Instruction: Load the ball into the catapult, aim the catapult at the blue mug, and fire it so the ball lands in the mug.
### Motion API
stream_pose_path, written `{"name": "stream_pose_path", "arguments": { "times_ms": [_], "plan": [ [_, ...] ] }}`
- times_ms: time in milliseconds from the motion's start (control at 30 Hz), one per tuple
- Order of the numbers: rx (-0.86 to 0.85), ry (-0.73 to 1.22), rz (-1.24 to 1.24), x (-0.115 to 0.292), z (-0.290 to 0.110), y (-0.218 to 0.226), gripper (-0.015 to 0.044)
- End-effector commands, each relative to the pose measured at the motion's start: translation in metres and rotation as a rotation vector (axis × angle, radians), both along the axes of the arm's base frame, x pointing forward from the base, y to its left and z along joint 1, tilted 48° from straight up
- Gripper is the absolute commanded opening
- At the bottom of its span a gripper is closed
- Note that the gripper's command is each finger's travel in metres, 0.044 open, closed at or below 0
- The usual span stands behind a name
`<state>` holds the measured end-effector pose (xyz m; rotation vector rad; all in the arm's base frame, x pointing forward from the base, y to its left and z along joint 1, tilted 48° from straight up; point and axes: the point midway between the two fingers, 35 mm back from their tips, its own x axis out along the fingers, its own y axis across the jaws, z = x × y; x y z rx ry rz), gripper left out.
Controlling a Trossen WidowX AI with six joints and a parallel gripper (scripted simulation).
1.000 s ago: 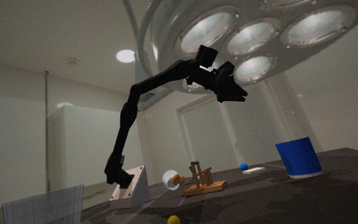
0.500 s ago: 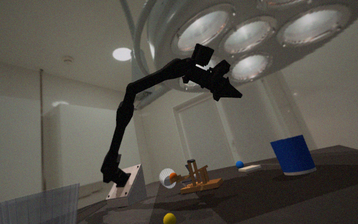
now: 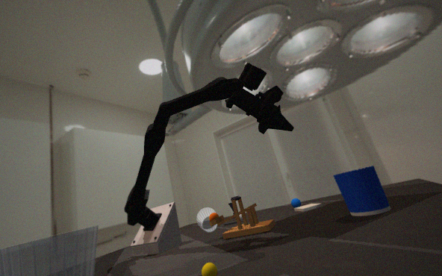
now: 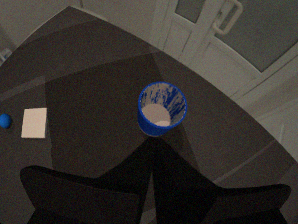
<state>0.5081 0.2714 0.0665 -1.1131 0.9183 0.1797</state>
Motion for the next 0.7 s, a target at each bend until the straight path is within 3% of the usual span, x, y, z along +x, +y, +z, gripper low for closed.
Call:
{"name": "stream_pose_path", "arguments": {
  "times_ms": [0,667],
  "plan": [
    [-0.107,0.090,0.039,-0.025,-0.028,0.001,0.0000],
    [-0.523,0.409,0.183,-0.133,-0.096,-0.023,0.0000]
  ]
}}
